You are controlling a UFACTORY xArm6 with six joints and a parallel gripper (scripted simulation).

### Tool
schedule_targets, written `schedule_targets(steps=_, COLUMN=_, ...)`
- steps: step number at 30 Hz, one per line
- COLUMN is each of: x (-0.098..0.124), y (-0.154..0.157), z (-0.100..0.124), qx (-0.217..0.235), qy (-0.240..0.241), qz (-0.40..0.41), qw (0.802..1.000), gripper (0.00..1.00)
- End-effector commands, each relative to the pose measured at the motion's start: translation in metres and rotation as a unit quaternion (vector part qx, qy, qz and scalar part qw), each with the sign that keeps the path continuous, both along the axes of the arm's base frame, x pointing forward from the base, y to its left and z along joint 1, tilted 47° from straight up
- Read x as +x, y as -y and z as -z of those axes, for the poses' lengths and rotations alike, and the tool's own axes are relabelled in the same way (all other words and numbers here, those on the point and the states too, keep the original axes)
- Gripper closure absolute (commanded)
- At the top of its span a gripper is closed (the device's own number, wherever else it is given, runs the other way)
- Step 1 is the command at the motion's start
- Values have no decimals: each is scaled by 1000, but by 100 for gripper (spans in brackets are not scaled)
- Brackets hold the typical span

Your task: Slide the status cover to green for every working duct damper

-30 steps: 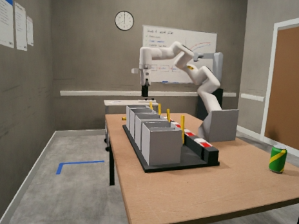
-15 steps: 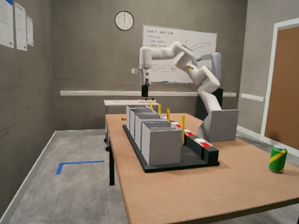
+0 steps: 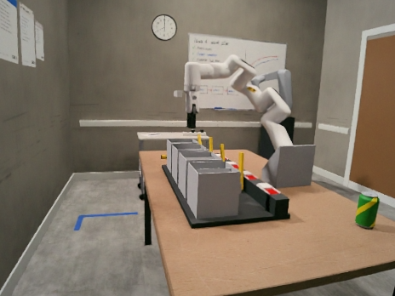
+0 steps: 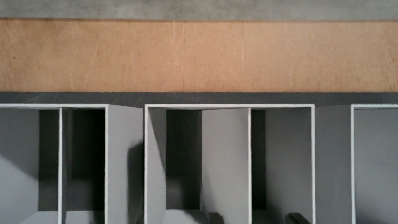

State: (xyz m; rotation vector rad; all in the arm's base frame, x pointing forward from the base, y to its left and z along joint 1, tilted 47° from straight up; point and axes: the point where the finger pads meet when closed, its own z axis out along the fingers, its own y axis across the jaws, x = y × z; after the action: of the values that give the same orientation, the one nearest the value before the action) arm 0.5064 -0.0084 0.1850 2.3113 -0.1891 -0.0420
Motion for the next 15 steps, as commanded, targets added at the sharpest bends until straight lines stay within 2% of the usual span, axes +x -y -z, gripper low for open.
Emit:
schedule_targets(steps=1, x=1, y=-1, z=-1, qx=1, qy=2, qz=-1, qw=1000, gripper=61)
schedule_targets(steps=11, x=-2, y=0, z=-2, qx=4, qy=2, qz=-1, qw=1000, gripper=61)
schedule_targets(steps=13, x=-14, y=4, z=-4, qx=19, qy=4, qz=-2, qw=1000, gripper=61)
schedule_targets(steps=15, x=-40, y=11, z=-6, qx=47, qy=9, qz=-2, qw=999, gripper=61)
